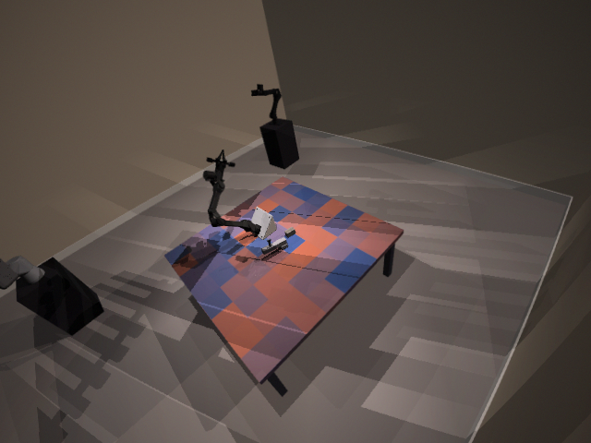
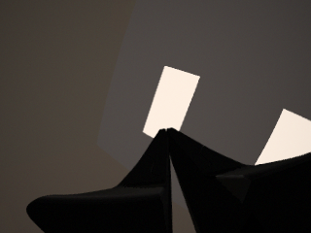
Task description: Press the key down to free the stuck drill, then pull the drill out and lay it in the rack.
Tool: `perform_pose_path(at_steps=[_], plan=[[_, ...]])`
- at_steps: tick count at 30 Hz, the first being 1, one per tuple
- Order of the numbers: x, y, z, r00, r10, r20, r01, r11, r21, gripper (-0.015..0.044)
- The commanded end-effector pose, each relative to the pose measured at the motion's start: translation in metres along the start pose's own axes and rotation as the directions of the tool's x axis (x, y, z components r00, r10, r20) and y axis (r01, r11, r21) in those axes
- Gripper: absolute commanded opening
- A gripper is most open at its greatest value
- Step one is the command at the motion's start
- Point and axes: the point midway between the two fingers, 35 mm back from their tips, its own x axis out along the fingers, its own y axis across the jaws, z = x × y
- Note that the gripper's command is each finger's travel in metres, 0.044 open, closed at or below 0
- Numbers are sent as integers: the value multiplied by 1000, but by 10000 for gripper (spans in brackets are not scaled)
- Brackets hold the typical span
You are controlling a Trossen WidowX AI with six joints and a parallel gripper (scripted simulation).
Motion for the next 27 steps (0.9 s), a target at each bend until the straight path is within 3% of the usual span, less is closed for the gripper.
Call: perform_pose_path(at_steps=[1, 7, 13, 20, 27], plan=[[11, 57, -33, 987, 162, -15, -162, 985, -62, 0], [9, 134, -94, 906, 408, -109, -421, 894, -153, 0], [-18, 203, -155, 760, 622, -190, -649, 743, -165, 0], [-78, 273, -220, 513, 823, -244, -858, 502, -111, 0], [-165, 326, -270, 199, 953, -228, -980, 196, -37, 0]])
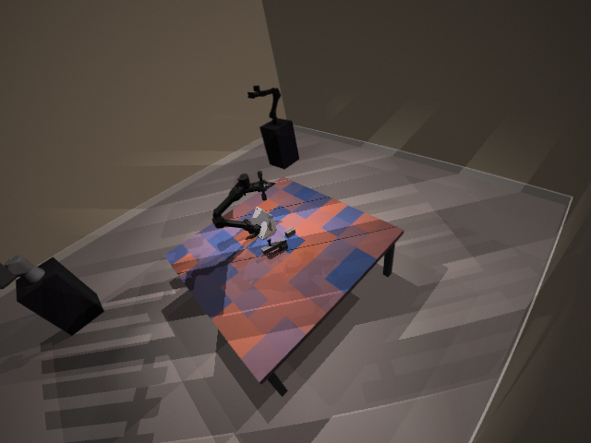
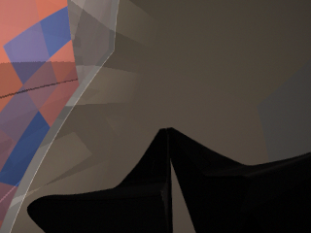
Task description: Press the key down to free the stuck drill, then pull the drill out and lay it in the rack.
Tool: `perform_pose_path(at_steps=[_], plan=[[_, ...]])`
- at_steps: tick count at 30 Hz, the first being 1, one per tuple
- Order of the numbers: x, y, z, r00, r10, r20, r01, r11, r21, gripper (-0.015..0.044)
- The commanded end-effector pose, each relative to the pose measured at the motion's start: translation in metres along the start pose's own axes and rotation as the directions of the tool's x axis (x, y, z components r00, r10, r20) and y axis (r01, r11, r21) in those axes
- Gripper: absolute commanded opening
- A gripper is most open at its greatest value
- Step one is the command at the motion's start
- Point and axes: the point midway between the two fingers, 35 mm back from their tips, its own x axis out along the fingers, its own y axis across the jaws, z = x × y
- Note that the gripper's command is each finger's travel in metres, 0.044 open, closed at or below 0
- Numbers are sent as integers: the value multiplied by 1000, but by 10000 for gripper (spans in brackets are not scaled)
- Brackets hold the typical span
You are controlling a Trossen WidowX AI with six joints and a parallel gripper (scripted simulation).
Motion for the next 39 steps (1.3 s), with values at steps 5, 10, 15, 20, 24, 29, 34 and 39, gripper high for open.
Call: perform_pose_path(at_steps=[5, 10, 15, 20, 24, 29, 34, 39], plan=[[9, 136, -34, 905, 413, 102, -412, 911, -29, 0], [-12, 214, -41, 765, 607, 215, -611, 790, -58, 0], [-51, 285, -37, 569, 735, 369, -759, 642, -107, 0], [-90, 328, -27, 402, 766, 501, -828, 538, -157, 0], [-91, 328, -27, 400, 766, 503, -829, 537, -158, 0], [-86, 325, -27, 417, 764, 493, -825, 546, -147, 0], [-89, 332, -25, 403, 766, 501, -828, 538, -156, 0], [-91, 339, -22, 400, 767, 502, -829, 536, -158, 0]])
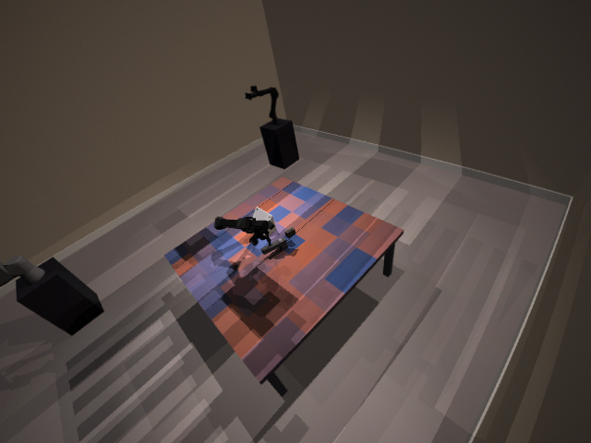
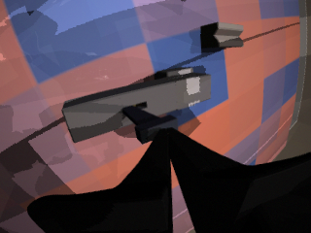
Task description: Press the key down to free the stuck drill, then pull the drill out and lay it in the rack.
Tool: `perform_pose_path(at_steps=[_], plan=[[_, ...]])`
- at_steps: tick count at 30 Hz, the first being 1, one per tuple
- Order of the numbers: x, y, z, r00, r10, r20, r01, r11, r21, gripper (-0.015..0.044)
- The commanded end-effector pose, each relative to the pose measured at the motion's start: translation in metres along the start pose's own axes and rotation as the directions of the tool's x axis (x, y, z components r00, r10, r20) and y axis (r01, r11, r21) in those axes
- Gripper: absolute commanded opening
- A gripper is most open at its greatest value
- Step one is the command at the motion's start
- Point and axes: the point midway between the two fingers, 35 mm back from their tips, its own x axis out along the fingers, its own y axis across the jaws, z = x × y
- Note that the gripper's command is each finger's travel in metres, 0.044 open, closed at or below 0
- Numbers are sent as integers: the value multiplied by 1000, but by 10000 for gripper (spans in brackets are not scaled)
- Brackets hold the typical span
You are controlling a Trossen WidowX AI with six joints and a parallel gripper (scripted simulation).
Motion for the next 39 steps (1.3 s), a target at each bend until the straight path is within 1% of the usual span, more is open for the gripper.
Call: perform_pose_path(at_steps=[1, 39], plan=[[6, 5, 1, 1000, 7, 0, -7, 1000, -4, 0], [15, 9, 2, 1000, 7, 0, -7, 1000, -4, 0]])
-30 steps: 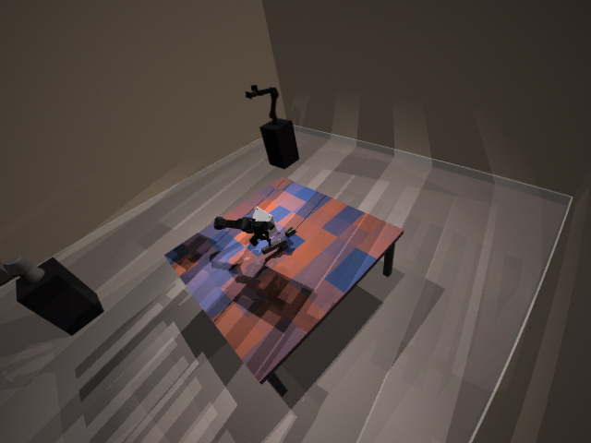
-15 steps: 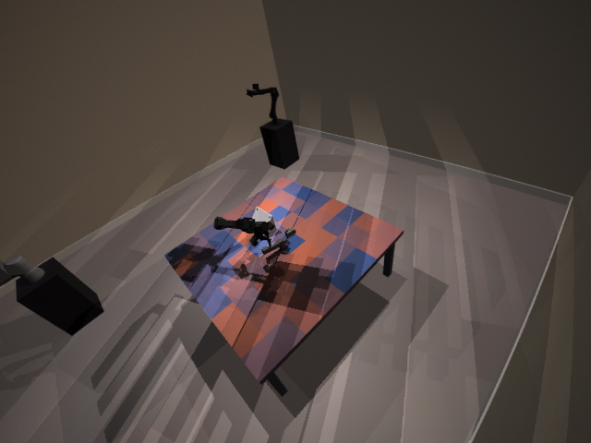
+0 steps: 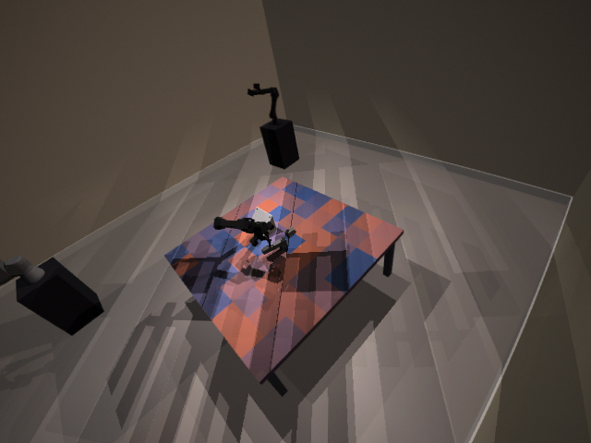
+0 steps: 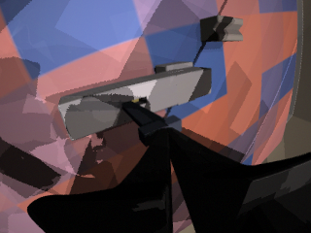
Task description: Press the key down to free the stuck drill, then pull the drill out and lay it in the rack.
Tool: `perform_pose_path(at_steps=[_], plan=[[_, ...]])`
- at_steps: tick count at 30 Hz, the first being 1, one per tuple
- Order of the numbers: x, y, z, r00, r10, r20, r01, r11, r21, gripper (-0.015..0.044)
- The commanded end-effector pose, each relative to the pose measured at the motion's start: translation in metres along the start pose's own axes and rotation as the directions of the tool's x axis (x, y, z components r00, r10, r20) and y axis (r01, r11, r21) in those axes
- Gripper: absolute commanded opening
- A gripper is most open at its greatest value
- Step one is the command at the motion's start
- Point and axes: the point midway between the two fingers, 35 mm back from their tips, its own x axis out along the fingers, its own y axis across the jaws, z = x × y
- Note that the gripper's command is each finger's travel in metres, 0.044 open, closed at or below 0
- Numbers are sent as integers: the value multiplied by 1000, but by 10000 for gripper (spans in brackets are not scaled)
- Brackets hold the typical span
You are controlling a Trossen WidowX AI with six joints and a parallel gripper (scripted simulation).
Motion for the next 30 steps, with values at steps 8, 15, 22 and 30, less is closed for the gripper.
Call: perform_pose_path(at_steps=[8, 15, 22, 30], plan=[[11, 8, 7, 999, 29, 27, -28, 1000, -3, 0], [13, 9, 8, 999, 29, 27, -29, 1000, -3, 0], [15, 10, 8, 999, 29, 27, -29, 1000, -3, 0], [17, 11, 8, 999, 29, 27, -29, 1000, -3, 0]])
